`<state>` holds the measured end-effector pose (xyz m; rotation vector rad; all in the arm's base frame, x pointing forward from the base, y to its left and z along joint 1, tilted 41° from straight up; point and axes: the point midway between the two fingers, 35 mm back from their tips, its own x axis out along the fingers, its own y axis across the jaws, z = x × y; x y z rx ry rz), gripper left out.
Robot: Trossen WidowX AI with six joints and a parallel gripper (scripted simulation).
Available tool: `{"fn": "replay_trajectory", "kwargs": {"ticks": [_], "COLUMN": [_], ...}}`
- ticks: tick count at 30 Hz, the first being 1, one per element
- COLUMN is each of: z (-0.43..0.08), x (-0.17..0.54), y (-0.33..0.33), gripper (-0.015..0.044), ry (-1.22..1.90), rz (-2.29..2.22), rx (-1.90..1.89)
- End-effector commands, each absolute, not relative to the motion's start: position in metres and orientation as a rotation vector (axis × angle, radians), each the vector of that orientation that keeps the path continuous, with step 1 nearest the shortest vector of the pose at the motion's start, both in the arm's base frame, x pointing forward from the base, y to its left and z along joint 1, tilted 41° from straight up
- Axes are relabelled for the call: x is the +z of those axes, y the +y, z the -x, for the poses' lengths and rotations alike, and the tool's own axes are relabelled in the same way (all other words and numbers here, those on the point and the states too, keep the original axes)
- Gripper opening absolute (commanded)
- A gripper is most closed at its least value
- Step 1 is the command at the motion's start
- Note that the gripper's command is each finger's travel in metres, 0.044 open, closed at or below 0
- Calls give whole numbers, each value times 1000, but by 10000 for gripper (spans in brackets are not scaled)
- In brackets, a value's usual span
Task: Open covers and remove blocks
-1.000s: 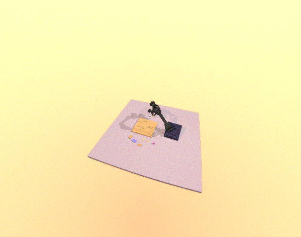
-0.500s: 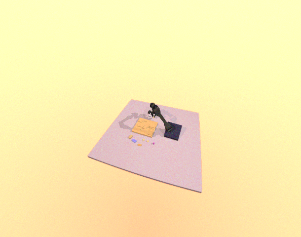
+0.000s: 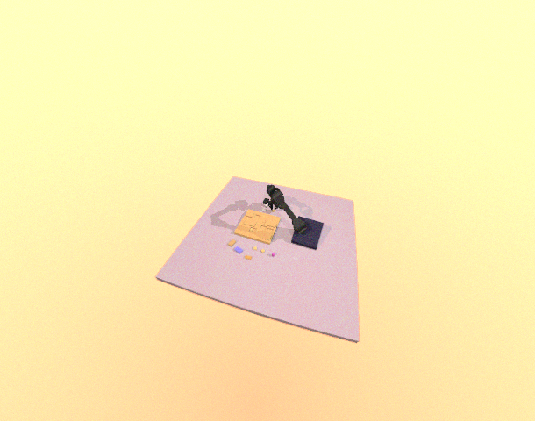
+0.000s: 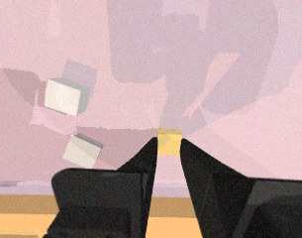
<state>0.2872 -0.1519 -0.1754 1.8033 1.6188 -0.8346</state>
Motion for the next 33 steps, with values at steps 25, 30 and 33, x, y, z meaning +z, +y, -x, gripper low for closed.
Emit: {"fn": "replay_trajectory", "kwargs": {"ticks": [25,30,33], "z": [-286,-284,-283], "x": [-152,-140,-133], "y": [-173,-183,-189], "gripper": [440,440,440], "ry": [1618,1618,1618], "rz": [-1805,-1807,-1807], "rx": [-838,-838,-838]}}
